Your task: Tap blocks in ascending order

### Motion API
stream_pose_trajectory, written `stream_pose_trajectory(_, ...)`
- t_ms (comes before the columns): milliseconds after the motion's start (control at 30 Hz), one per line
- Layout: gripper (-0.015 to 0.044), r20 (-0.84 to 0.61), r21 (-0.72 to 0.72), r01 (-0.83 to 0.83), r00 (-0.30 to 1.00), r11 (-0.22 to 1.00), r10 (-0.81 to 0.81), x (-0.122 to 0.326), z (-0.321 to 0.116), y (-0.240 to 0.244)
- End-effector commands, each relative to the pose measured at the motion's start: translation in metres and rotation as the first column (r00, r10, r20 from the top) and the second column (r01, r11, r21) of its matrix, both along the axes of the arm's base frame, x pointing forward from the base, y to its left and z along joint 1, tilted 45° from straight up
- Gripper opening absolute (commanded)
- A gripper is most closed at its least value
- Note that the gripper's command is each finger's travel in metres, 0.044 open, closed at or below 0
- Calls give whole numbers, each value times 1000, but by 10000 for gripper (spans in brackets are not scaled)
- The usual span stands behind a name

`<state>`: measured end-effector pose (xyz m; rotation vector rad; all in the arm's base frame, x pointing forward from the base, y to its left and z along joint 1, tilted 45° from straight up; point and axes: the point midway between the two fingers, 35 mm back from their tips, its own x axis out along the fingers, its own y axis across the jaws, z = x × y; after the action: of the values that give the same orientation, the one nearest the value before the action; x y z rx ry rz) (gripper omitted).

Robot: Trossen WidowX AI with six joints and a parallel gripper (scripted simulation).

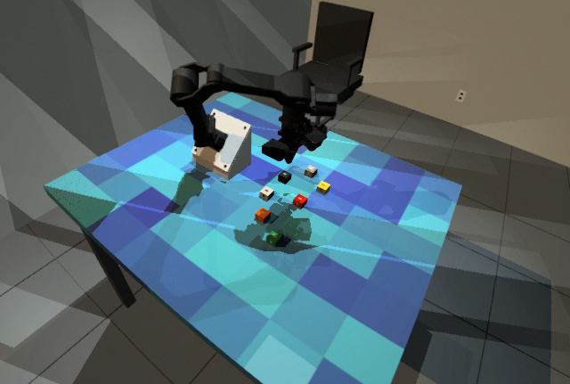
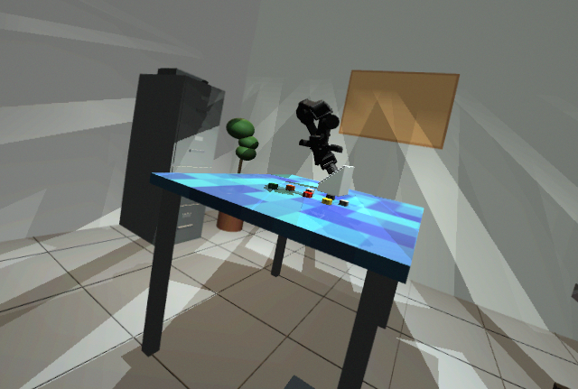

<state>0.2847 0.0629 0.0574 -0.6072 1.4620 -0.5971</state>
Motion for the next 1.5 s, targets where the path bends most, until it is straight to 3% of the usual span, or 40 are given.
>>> stream_pose_trajectory(0, 20, -6, -5, -5, 1000, 1000, 5, -32, 13, -24)
stream_pose_trajectory(200, 20, -7, -5, -5, 1000, 1000, 5, -46, 15, -37)
stream_pose_trajectory(433, 20, -5, -9, -5, 1000, 1000, 5, -45, -40, -92)
stream_pose_trajectory(1233, 20, -5, -10, -5, 1000, 1000, 5, -44, -61, -114)
stream_pose_trajectory(1467, 20, -5, -8, -5, 1000, 1000, 5, -45, -42, -94)
